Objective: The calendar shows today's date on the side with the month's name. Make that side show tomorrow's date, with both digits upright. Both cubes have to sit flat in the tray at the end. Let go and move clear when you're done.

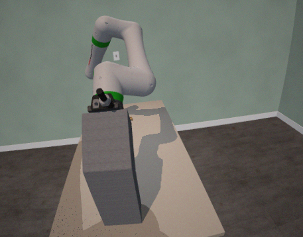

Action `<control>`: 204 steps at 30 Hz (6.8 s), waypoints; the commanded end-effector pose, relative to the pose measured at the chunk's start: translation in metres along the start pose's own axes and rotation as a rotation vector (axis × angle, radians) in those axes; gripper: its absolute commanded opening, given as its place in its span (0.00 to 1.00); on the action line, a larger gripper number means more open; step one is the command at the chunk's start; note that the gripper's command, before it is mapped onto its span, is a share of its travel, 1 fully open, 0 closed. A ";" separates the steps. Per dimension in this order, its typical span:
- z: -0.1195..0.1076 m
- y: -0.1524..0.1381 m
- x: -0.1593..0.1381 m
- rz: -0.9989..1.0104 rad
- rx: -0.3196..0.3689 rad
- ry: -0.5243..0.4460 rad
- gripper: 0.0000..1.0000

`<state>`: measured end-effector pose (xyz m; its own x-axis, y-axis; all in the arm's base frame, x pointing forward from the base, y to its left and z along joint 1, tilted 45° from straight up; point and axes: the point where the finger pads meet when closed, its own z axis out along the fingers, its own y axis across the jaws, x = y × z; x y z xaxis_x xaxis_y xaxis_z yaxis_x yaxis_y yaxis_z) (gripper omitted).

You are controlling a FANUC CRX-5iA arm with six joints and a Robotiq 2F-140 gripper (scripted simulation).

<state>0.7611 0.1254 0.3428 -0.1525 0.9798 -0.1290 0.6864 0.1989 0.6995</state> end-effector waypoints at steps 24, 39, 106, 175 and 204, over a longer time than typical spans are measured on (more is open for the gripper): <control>0.023 0.000 0.000 0.000 -0.001 -0.001 0.36; 0.042 0.000 0.001 0.000 -0.001 -0.001 0.36; 0.058 0.000 0.001 0.000 -0.001 -0.001 0.36; 0.082 0.000 0.001 0.000 -0.001 -0.001 0.25; 0.072 0.000 0.001 0.000 -0.001 -0.001 0.25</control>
<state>0.8158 0.1274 0.2879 -0.1520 0.9799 -0.1291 0.6863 0.1986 0.6997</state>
